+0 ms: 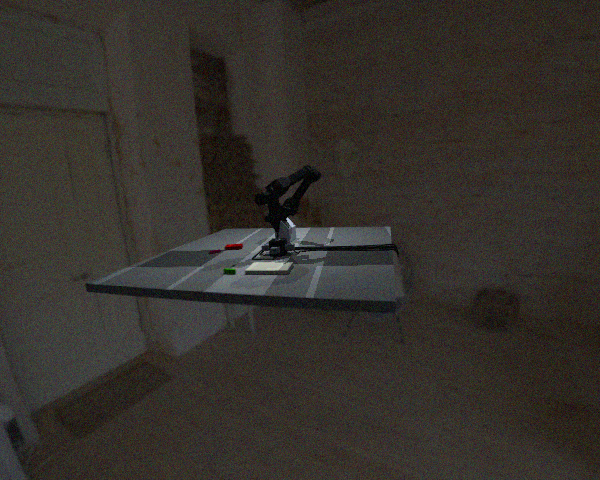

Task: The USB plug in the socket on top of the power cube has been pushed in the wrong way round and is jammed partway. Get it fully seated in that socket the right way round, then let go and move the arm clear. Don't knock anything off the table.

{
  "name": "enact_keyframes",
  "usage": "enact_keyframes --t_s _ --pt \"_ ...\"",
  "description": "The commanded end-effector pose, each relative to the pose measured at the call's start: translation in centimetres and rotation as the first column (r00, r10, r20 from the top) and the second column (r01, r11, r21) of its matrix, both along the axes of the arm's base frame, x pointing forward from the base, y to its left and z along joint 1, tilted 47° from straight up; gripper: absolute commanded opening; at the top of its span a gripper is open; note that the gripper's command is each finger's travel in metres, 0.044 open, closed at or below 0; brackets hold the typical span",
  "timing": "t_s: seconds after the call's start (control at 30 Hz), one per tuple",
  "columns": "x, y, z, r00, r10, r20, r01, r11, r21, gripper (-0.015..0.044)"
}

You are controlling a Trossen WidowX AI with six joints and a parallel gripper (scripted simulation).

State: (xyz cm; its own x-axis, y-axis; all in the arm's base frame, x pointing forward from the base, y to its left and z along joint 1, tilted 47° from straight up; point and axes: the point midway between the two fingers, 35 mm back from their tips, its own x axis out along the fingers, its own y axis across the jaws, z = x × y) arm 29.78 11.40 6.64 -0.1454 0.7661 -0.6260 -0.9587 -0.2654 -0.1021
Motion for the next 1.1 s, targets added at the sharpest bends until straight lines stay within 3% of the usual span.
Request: enact_keyframes --t_s 0.0,1.07 --pt "0.02 0.09 0.0 1.0 -0.005 -0.003 0.005 1.0 0.005 0.0" --pt "-0.03 0.37 -0.25 1.0 -0.005 -0.003 0.005 1.0 0.005 0.0"
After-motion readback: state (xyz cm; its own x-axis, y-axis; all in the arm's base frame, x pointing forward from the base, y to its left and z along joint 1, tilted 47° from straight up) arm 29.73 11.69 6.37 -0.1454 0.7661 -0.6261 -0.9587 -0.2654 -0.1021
